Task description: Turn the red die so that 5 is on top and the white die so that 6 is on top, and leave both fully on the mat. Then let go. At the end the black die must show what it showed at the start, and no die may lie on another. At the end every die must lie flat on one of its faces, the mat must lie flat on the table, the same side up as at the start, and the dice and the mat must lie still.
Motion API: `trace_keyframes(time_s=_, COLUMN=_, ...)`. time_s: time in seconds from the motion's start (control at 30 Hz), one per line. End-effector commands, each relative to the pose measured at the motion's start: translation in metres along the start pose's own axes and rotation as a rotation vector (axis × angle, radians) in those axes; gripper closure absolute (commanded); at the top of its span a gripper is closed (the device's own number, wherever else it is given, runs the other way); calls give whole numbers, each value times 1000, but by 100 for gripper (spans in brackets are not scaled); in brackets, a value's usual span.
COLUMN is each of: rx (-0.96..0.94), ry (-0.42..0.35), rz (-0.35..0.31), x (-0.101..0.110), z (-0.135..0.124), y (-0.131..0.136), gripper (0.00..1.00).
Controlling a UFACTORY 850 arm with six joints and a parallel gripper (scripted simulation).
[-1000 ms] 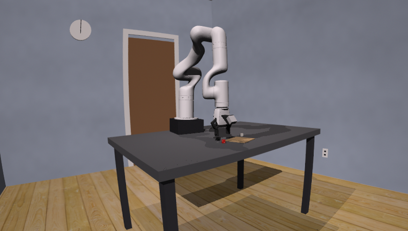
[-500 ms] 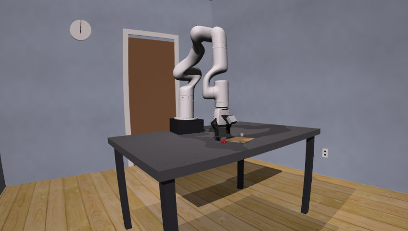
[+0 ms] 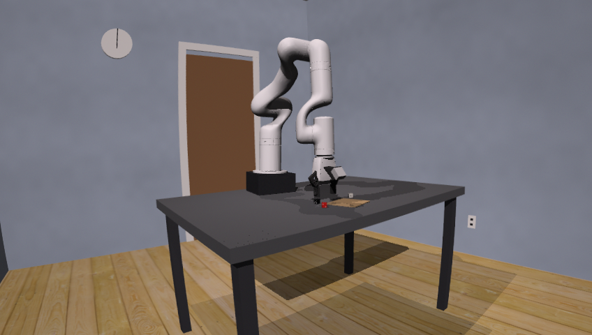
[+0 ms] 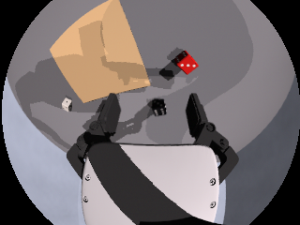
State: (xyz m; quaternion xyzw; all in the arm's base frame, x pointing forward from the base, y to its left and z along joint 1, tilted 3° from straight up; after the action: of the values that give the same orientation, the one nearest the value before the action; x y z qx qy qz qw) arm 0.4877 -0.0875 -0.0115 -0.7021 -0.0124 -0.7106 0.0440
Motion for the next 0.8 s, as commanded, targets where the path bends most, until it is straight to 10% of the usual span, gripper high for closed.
trace_keyframes(time_s=0.0, rx=0, ry=2, rz=-1, x=1, z=5, y=-16, gripper=0)
trace_keyframes(time_s=0.77, rx=0, ry=2, rz=-1, x=1, z=40, y=-169, gripper=0)
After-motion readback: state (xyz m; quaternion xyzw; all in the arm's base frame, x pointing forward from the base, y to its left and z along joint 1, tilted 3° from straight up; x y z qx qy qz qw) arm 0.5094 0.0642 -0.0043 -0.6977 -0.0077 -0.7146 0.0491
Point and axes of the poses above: the point where the finger pads meet when closed, its own x axis back along the fingers, its own y axis across the jaws, z = x × y, the point moved 4 cm from there along x, back along the fingers, and after that the axes turned 10 degrees about x, right-handed, at the moved point
